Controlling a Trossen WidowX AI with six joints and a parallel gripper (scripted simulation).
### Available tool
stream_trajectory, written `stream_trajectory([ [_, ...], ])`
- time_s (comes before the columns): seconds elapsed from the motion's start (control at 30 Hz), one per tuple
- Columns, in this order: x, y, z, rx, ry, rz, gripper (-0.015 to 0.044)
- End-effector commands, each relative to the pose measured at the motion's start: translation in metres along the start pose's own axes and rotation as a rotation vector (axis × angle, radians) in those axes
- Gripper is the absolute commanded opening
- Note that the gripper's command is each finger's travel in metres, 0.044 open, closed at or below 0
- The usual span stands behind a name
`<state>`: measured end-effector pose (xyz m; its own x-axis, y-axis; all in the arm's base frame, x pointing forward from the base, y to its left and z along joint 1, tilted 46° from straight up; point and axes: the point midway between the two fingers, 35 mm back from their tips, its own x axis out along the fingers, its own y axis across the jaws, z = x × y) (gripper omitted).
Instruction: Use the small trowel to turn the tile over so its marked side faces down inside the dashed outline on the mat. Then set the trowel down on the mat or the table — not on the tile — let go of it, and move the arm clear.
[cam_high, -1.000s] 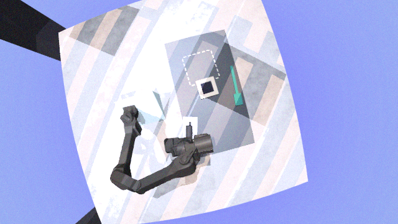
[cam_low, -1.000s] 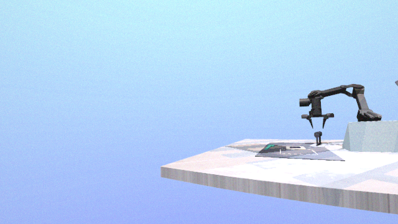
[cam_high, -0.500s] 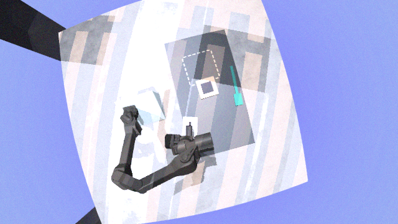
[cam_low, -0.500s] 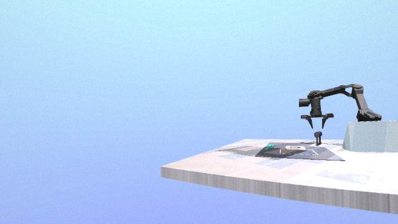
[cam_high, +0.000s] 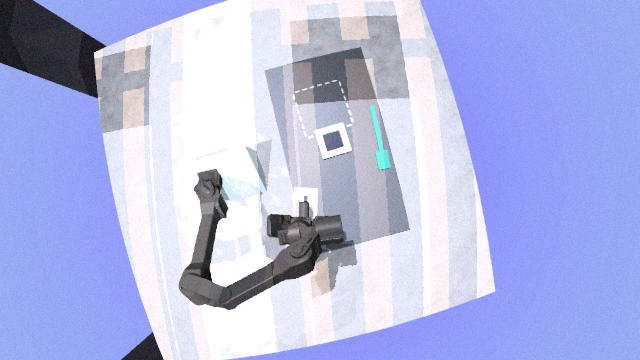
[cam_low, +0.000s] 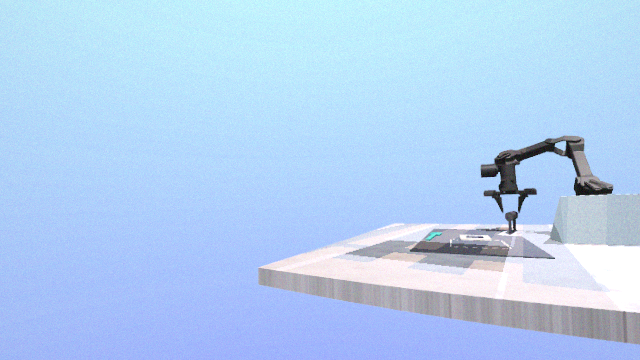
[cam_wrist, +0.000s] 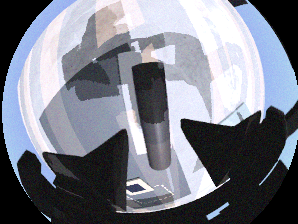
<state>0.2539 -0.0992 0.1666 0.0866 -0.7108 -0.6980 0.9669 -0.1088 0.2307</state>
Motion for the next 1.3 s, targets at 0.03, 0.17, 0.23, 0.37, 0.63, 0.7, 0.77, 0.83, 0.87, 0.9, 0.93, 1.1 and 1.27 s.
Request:
stream_trajectory([
  [0.03, 0.01, -0.002, 0.0, -0.004, -0.001, -0.003, 0.027],
  [0.17, 0.016, -0.002, 0.001, -0.004, -0.002, -0.003, 0.027],
  [0.23, 0.018, -0.002, 0.001, -0.004, -0.003, -0.003, 0.027],
  [0.37, 0.018, -0.002, 0.001, -0.004, -0.003, -0.003, 0.0191],
  [0.63, 0.018, -0.002, 0.001, -0.004, -0.003, -0.003, 0.013],
  [0.7, 0.018, -0.002, 0.001, -0.004, -0.003, -0.003, 0.013],
  [0.77, 0.018, -0.002, 0.001, -0.004, -0.003, -0.003, 0.013],
  [0.83, 0.018, -0.002, 0.001, -0.004, -0.003, -0.003, 0.013],
  [0.87, 0.018, -0.002, 0.001, -0.004, -0.003, -0.003, 0.013],
  [0.9, 0.018, -0.002, 0.001, -0.004, -0.003, -0.003, 0.013],
  [0.93, 0.018, -0.002, 0.001, -0.004, -0.003, -0.003, 0.013],
  [1.1, 0.018, -0.002, 0.001, -0.004, -0.003, -0.003, 0.013],
  [1.27, 0.018, -0.002, 0.001, 0.04, -0.003, -0.002, 0.013],
])
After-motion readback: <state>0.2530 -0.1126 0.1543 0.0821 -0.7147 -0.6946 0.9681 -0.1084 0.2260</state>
